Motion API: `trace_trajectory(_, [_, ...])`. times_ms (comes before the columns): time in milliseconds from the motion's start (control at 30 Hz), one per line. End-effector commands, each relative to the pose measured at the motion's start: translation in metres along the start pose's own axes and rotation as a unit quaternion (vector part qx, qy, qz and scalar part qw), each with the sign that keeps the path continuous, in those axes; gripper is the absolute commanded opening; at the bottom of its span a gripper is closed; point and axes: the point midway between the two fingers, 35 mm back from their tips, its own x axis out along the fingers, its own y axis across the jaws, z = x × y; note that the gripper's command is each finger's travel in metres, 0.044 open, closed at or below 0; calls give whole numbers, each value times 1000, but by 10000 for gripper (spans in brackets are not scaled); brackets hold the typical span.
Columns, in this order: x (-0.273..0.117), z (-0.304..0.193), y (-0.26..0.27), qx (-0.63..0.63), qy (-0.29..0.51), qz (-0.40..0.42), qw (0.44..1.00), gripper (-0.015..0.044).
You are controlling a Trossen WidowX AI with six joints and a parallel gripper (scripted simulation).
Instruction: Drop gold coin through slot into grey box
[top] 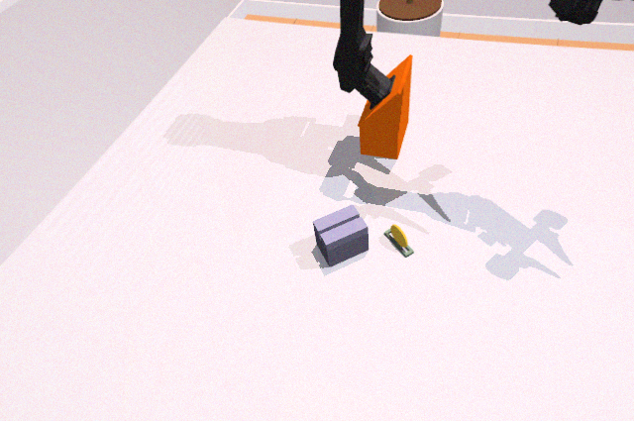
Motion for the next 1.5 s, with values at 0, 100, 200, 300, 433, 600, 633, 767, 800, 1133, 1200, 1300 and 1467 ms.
trace_trajectory(0, [24,50,35,19,-83,1,996,161])
trace_trajectory(100, [39,96,63,37,-154,-3,987,161])
trace_trajectory(200, [47,144,87,56,-224,-11,973,161])
trace_trajectory(300, [49,192,107,75,-292,-22,953,161])
trace_trajectory(433, [42,260,129,103,-384,-43,917,161])
trace_trajectory(600, [17,340,145,138,-490,-80,857,161])
trace_trajectory(633, [11,355,147,145,-509,-89,844,161])
trace_trajectory(767, [-16,401,150,167,-570,-120,796,161])
trace_trajectory(800, [-17,403,150,168,-573,-122,793,161])
trace_trajectory(1133, [-10,434,134,167,-573,-121,793,161])
trace_trajectory(1200, [-9,435,133,167,-573,-121,793,161])
trace_trajectory(1300, [-6,446,128,167,-573,-121,793,161])
trace_trajectory(1467, [-5,449,126,167,-573,-121,793,161])
